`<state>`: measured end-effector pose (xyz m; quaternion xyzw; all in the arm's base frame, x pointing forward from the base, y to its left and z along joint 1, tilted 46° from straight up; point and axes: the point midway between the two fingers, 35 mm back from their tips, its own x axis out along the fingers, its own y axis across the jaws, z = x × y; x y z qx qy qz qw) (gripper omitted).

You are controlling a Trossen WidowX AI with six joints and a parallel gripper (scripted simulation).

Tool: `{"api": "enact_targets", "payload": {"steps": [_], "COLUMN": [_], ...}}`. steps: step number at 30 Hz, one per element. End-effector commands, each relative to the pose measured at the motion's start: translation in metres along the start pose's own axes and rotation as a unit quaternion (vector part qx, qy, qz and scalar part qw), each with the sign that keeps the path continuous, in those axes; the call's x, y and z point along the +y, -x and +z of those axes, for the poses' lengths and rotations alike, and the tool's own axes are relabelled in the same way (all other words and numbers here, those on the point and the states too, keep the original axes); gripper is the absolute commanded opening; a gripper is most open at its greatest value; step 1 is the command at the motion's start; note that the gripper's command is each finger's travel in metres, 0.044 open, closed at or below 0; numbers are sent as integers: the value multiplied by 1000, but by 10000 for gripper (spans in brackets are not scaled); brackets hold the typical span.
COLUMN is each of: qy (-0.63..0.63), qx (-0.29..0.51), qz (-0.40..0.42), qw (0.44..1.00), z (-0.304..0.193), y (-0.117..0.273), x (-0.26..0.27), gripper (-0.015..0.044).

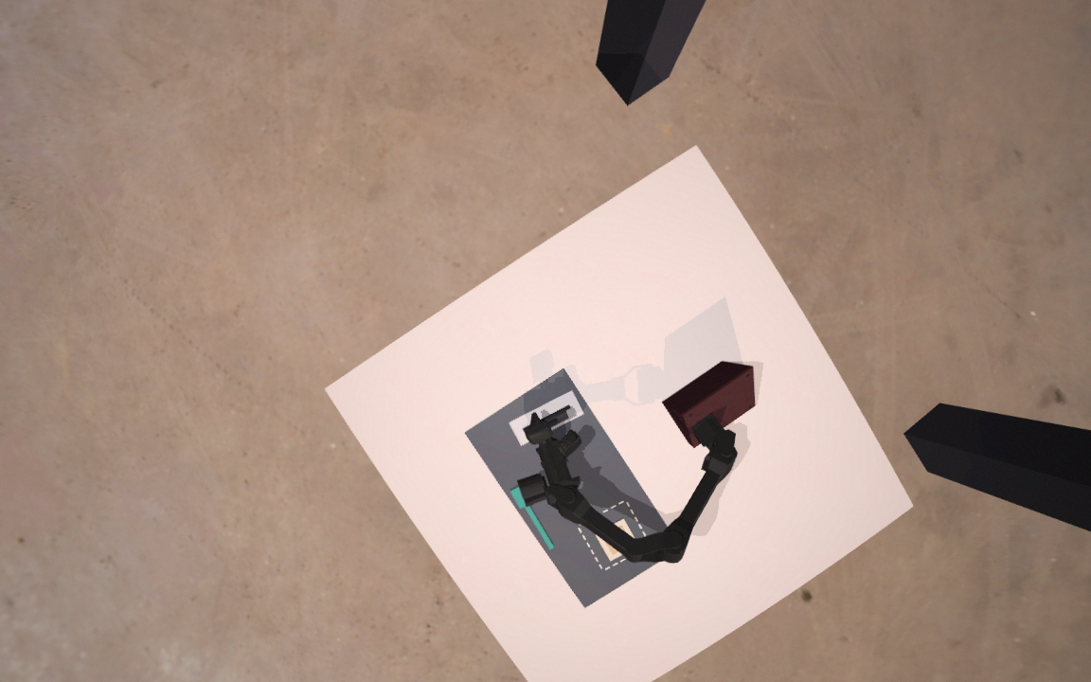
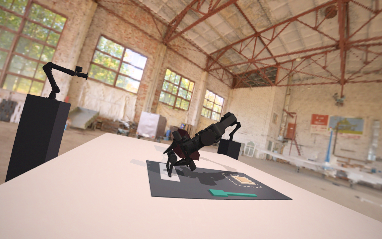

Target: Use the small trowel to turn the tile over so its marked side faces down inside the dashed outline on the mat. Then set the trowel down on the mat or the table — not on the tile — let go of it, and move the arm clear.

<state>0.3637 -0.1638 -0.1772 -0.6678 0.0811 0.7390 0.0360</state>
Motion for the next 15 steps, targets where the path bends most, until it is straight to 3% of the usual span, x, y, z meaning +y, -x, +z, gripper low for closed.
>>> {"api": "enact_targets", "payload": {"steps": [1, 11, 15], "qy": [-2, 0, 1], "qx": [5, 4, 5], "qz": [2, 1, 2], "qw": [1000, 1000, 1000], "z": [-3, 0, 24], "y": [23, 55, 92], "x": [1, 1, 33], "gripper": [300, 300, 300]}}
